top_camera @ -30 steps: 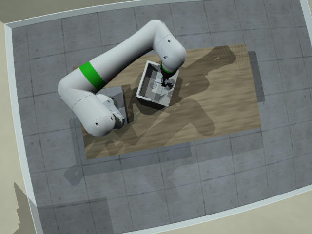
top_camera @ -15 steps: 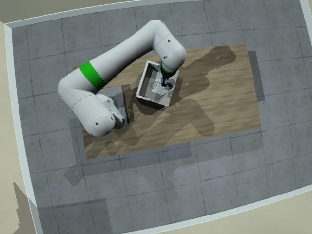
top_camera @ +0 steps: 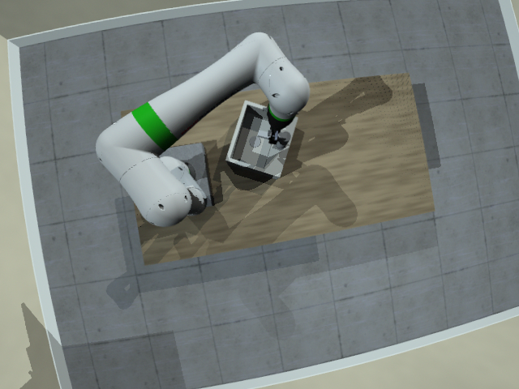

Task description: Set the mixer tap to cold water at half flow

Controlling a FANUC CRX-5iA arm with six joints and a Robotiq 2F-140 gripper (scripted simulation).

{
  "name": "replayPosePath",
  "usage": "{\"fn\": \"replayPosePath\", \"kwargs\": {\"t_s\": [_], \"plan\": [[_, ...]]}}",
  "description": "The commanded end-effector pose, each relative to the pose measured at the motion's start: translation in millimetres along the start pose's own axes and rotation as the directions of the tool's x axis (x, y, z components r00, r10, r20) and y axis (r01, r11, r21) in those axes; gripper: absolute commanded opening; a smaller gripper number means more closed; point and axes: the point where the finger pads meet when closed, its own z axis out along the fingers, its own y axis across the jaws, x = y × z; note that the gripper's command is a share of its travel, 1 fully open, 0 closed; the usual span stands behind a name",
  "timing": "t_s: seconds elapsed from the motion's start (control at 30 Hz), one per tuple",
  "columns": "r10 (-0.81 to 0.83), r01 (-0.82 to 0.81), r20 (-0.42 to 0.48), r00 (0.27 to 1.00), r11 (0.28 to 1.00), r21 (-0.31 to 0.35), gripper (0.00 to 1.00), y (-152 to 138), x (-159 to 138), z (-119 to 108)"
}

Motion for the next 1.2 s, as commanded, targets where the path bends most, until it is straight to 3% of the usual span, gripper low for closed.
{"fn": "replayPosePath", "kwargs": {"t_s": [0.0, 0.2, 0.23, 1.17], "plan": [[0.000, 0.000, 0.000, 1.000, 1.000, 0.000, 0.37, -0.1, 0.1, -0.2], [0.000, 0.000, 0.000, 1.000, 1.000, 0.000, 0.37, -0.1, 0.1, -0.2], [0.000, 0.000, 0.000, 1.000, 1.000, 0.000, 0.00, -0.1, 0.1, -0.2], [0.000, 0.000, 0.000, 1.000, 1.000, 0.000, 0.00, -0.1, 0.1, -0.2]]}}
